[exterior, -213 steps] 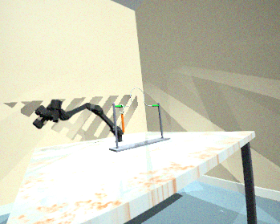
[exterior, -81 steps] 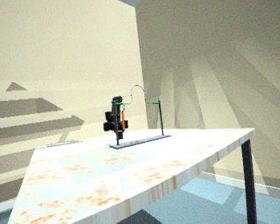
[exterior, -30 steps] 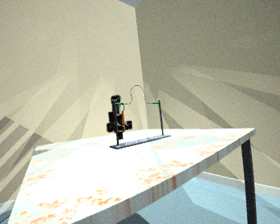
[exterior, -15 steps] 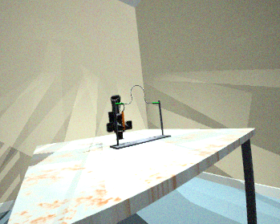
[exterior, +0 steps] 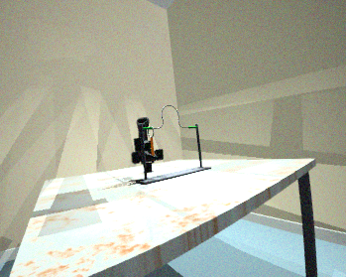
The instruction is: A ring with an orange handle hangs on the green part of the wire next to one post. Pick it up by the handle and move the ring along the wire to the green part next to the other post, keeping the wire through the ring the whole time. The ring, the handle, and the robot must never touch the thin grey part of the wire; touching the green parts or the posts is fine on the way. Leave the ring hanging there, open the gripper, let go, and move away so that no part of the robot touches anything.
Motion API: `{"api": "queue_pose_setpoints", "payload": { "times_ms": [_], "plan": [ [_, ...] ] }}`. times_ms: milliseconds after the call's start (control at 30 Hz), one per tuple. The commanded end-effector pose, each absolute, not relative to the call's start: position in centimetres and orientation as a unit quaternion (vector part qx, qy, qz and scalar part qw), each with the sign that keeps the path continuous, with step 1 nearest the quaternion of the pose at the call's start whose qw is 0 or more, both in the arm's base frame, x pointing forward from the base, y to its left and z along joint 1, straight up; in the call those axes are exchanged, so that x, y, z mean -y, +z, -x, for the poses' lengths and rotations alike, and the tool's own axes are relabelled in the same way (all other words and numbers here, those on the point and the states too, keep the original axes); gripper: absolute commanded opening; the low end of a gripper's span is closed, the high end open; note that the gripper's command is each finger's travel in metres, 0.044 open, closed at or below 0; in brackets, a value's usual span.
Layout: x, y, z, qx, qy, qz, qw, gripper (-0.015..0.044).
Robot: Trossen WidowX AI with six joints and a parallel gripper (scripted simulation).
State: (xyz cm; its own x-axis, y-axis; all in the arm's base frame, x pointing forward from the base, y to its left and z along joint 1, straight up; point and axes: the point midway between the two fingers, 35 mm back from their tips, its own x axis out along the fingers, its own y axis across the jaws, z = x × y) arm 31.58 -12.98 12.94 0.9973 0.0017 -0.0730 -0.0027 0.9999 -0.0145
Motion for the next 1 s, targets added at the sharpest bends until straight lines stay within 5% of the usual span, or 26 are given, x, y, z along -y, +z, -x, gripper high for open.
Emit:
{"api": "queue_pose_setpoints", "payload": {
  "times_ms": [0,967],
  "plan": [
    [13.0,12.9,-31.6,-0.037,0.001,0.007,0.999,-0.0150],
    [12.9,15.0,-31.6,-0.036,-0.001,0.007,0.999,-0.0150]
  ]
}}
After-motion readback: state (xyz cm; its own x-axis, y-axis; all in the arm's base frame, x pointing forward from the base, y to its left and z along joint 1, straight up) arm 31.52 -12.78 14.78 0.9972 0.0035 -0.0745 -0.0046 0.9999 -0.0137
